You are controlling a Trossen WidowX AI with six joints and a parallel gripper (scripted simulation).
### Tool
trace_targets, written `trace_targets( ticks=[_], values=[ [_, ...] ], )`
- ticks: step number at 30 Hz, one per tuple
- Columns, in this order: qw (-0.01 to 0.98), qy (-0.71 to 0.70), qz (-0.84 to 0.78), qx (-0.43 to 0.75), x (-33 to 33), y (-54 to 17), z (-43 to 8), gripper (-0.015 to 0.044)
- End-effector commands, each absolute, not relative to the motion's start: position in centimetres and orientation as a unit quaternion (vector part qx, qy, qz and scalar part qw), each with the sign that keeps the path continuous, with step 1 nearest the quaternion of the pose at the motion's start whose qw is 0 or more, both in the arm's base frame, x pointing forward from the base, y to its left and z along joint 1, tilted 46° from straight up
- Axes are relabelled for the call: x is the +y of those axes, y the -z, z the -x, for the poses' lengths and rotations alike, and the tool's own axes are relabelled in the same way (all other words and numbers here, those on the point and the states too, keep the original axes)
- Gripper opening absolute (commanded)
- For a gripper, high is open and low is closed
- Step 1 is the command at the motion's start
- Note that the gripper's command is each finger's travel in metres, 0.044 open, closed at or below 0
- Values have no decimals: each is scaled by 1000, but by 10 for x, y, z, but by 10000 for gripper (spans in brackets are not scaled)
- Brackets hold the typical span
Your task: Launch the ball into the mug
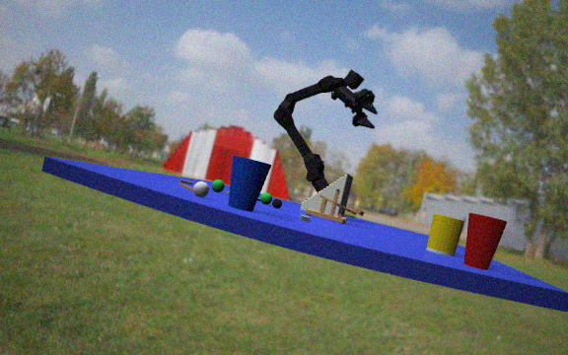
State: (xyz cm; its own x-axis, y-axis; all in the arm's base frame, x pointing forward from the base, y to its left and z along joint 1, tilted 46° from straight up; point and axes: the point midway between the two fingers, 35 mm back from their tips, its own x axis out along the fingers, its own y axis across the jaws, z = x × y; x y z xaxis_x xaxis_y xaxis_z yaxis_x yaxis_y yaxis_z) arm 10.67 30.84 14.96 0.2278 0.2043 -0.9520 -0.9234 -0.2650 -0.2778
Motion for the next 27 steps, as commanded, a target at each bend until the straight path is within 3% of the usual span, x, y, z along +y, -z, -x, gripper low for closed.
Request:
trace_targets(
  ticks=[1,27],
  values=[
    [557,-498,558,360,301,-141,-120,440],
    [715,-204,353,568,252,-101,-182,440]
  ],
)
